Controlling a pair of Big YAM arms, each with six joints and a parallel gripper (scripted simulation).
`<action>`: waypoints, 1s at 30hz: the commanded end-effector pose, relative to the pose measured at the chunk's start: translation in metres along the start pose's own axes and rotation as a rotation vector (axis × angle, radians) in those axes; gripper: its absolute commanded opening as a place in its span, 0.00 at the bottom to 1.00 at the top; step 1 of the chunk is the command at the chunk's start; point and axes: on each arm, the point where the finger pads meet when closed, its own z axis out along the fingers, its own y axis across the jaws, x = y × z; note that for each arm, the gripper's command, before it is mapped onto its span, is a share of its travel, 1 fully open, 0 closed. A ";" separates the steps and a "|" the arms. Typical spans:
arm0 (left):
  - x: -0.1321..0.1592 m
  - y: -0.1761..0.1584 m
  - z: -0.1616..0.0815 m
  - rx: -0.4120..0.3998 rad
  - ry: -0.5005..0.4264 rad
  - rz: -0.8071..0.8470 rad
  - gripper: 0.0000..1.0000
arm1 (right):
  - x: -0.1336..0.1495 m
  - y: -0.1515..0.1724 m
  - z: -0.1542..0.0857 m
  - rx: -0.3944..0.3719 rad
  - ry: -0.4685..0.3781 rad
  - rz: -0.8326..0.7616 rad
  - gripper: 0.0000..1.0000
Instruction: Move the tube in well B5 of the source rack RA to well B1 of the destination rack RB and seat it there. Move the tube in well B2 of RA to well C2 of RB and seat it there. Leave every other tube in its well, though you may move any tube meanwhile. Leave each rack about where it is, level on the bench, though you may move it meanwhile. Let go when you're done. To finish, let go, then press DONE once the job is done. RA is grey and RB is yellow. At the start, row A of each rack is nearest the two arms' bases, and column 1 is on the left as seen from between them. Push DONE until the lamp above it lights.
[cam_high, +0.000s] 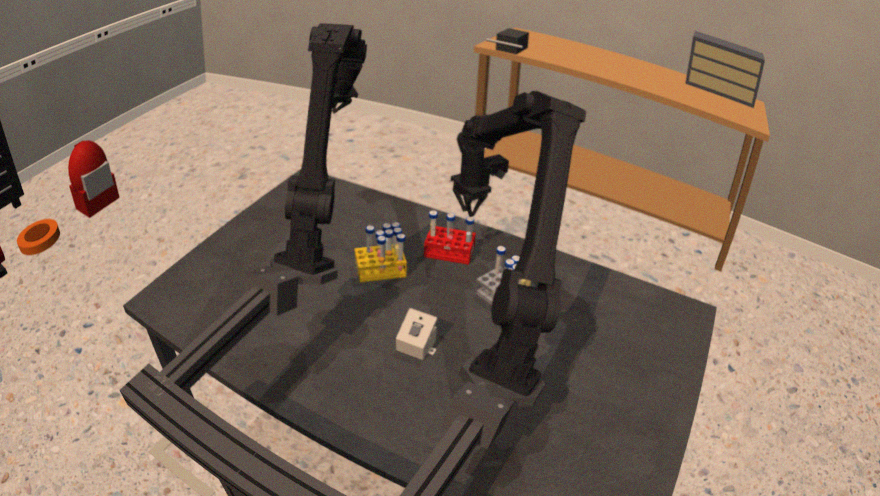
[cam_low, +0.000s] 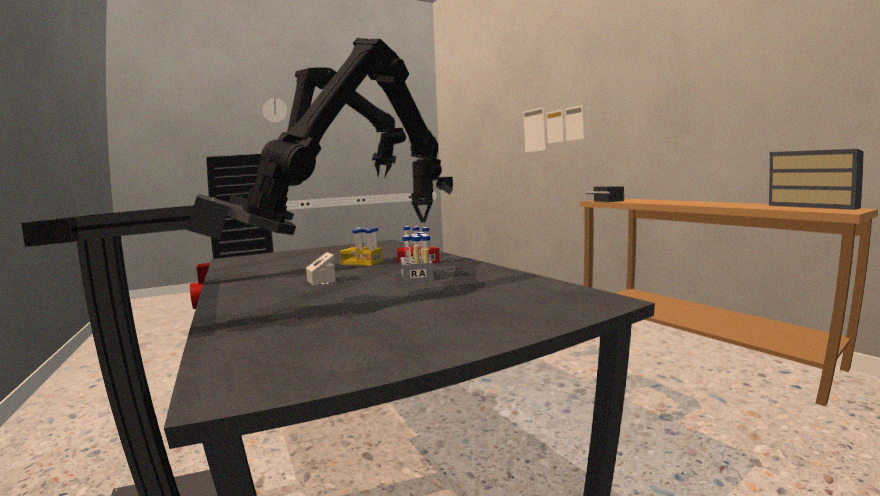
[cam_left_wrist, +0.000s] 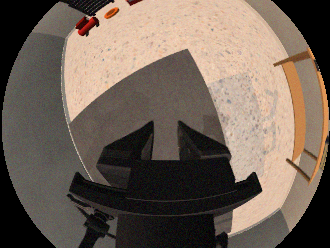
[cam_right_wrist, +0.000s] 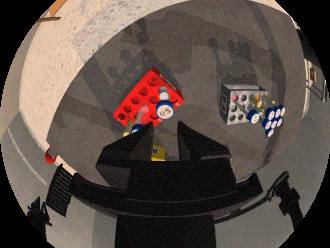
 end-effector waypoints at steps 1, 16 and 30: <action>-0.015 -0.005 -0.013 0.021 -0.031 -0.013 0.30 | -0.004 0.000 0.011 -0.005 -0.002 -0.002 0.30; -0.015 -0.005 -0.013 0.021 -0.031 -0.013 0.30 | -0.008 0.011 0.005 -0.036 -0.016 0.008 0.30; -0.015 -0.005 -0.013 0.021 -0.031 -0.013 0.30 | -0.013 0.009 0.021 -0.028 -0.015 0.009 0.30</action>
